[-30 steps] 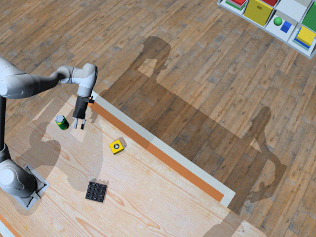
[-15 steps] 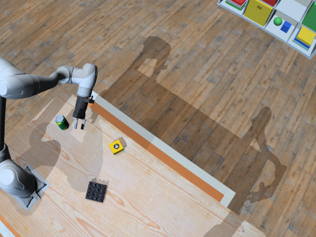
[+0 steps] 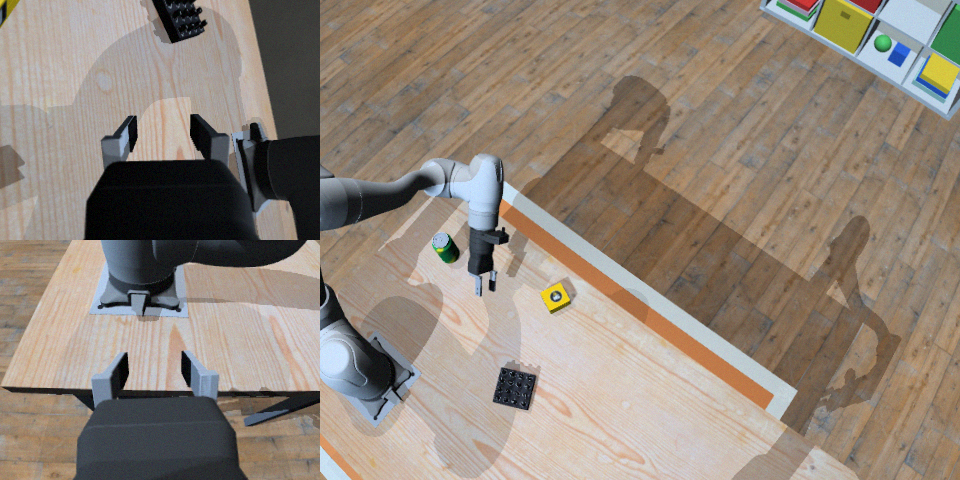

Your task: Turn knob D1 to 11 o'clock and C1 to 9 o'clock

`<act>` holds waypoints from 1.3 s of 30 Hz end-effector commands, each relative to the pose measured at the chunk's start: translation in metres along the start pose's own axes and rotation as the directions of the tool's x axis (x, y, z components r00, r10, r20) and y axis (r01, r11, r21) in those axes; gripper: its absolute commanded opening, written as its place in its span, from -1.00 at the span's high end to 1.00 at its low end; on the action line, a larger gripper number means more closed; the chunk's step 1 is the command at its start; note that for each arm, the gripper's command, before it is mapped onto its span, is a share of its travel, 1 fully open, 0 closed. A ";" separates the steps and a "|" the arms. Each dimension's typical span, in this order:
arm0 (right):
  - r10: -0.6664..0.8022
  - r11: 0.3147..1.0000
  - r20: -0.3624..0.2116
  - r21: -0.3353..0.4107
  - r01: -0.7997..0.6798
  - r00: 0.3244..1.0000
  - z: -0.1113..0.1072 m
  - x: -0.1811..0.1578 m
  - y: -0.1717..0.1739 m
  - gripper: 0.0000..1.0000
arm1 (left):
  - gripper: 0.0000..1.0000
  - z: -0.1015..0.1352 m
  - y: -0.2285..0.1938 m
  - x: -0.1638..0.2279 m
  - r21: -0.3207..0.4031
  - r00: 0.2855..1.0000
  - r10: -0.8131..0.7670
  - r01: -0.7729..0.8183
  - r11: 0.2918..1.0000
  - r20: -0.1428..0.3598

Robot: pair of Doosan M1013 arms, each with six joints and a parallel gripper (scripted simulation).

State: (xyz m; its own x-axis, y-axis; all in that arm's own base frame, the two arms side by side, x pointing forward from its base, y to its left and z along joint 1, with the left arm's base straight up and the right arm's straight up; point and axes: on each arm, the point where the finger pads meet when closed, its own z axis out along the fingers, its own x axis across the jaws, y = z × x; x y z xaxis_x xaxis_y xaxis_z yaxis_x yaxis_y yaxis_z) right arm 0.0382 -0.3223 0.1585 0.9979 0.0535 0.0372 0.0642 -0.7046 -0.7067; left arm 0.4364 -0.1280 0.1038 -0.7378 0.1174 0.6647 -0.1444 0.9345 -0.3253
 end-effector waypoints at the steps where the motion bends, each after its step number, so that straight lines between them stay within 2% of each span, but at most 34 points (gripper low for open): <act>1: 0.000 1.000 0.000 -0.001 0.000 1.000 0.000 0.000 0.000 -1.00 | -1.00 0.025 -0.024 0.011 -0.026 0.993 -0.052 0.055 0.998 0.103; 11: 0.000 1.000 0.000 -0.001 0.000 1.000 0.000 0.000 0.000 -1.00 | -1.00 0.089 -0.080 0.040 -0.051 0.925 -0.164 0.192 0.980 0.343; 12: 0.000 1.000 0.000 -0.001 0.000 1.000 0.000 0.000 0.000 -1.00 | -1.00 0.091 -0.082 0.041 -0.050 0.921 -0.167 0.197 0.979 0.352; 13: 0.000 1.000 0.000 -0.001 0.000 1.000 0.000 0.000 0.000 -1.00 | -1.00 0.102 -0.091 0.045 -0.053 0.903 -0.183 0.220 0.974 0.388; 17: 0.000 1.000 0.000 -0.001 0.000 1.000 0.000 0.000 0.000 -1.00 | -1.00 0.104 -0.093 0.046 -0.053 0.899 -0.186 0.224 0.973 0.396; 19: 0.000 1.000 0.000 -0.001 0.000 1.000 0.000 0.000 0.000 -1.00 | -1.00 0.125 -0.111 0.056 -0.050 0.857 -0.215 0.268 0.962 0.469; 21: 0.000 1.000 0.000 -0.001 0.000 1.000 0.000 0.000 0.000 -1.00 | -1.00 0.126 -0.112 0.057 -0.050 0.852 -0.217 0.272 0.961 0.476; 22: 0.000 1.000 0.000 -0.001 0.000 1.000 0.000 0.000 0.000 -1.00 | -1.00 0.135 -0.119 0.060 -0.049 0.833 -0.228 0.290 0.956 0.504; 24: 0.000 1.000 0.000 -0.001 0.000 1.000 0.000 0.000 0.000 -1.00 | -1.00 0.136 -0.121 0.061 -0.048 0.829 -0.230 0.294 0.955 0.510; 27: 0.000 1.000 0.000 -0.001 0.000 1.000 0.000 0.000 0.000 -1.00 | -1.00 0.153 -0.136 0.069 -0.039 0.786 -0.249 0.327 0.944 0.565; 29: 0.000 1.000 0.000 -0.001 0.000 1.000 0.000 0.000 0.000 -1.00 | -1.00 0.155 -0.137 0.070 -0.038 0.782 -0.251 0.330 0.943 0.571; 32: 0.000 1.000 0.000 -0.001 0.000 1.000 0.000 0.000 0.000 -1.00 | -1.00 0.169 -0.150 0.076 -0.032 0.742 -0.265 0.360 0.932 0.616; 34: 0.000 1.000 0.000 -0.001 0.000 1.000 0.000 0.000 0.000 -1.00 | -1.00 0.169 -0.150 0.076 -0.032 0.742 -0.265 0.360 0.932 0.616; 35: 0.000 1.000 0.000 -0.001 0.000 1.000 0.000 0.000 0.000 -1.00 | -1.00 0.176 -0.156 0.079 -0.024 0.721 -0.272 0.371 0.928 0.638; 39: 0.000 1.000 0.000 -0.001 0.000 1.000 0.000 0.000 0.000 -1.00 | -1.00 0.189 -0.167 0.085 -0.016 0.684 -0.282 0.395 0.918 0.673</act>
State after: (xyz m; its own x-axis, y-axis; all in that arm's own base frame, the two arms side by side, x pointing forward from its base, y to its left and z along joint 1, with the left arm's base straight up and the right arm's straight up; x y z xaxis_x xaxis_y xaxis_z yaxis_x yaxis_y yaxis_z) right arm 0.0382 -0.3223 0.1585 0.9979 0.0535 0.0372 0.0642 -0.7046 -0.7067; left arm 0.2830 -0.3251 0.0892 -0.9136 -0.3785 0.1484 -0.3893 0.9197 -0.0512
